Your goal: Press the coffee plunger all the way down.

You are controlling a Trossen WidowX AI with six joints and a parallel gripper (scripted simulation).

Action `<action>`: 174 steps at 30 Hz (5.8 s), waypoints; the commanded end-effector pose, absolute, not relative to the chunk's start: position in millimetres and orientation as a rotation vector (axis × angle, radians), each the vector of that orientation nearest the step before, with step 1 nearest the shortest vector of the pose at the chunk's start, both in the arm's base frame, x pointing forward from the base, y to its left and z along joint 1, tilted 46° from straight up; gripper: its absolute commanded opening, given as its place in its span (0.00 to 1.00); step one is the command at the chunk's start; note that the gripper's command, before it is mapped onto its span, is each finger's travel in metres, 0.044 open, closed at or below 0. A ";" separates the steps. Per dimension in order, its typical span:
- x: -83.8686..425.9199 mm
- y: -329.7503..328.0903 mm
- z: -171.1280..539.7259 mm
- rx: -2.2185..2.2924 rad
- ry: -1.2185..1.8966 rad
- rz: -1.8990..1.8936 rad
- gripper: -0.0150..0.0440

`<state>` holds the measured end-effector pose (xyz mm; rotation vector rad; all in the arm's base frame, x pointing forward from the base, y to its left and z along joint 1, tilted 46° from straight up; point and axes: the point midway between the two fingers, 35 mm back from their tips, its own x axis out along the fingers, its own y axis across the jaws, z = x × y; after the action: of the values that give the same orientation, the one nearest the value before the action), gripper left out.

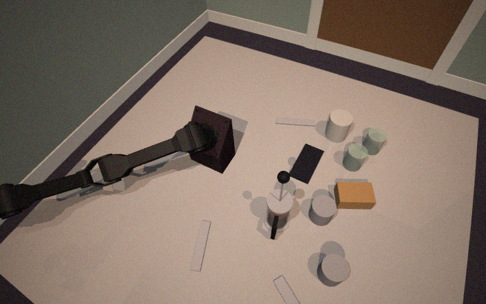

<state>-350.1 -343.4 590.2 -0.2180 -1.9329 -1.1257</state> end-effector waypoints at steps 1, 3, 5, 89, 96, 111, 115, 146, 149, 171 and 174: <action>-349.2 -342.8 591.2 -0.218 -1.932 -1.120 0.98; -342.5 -338.3 598.3 -0.222 -1.928 -1.081 1.00; -331.4 -330.8 609.6 -0.226 -1.919 -1.018 1.00; 233.9 122.1 194.6 -0.701 0.315 -0.351 1.00; 234.1 104.6 179.5 -0.705 0.305 -0.351 1.00; 249.7 99.7 172.7 -0.699 0.323 -0.350 1.00; 255.1 97.3 171.9 -0.698 0.323 -0.349 1.00; 269.7 88.0 173.8 -0.705 0.302 -0.351 0.46; 269.7 88.0 173.8 -0.705 0.302 -0.351 0.46; 281.4 73.0 147.9 -0.698 0.316 -0.348 0.46; 283.0 70.3 144.0 -0.697 0.317 -0.348 0.46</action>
<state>282.5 78.1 157.3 -0.6749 0.2907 -0.3476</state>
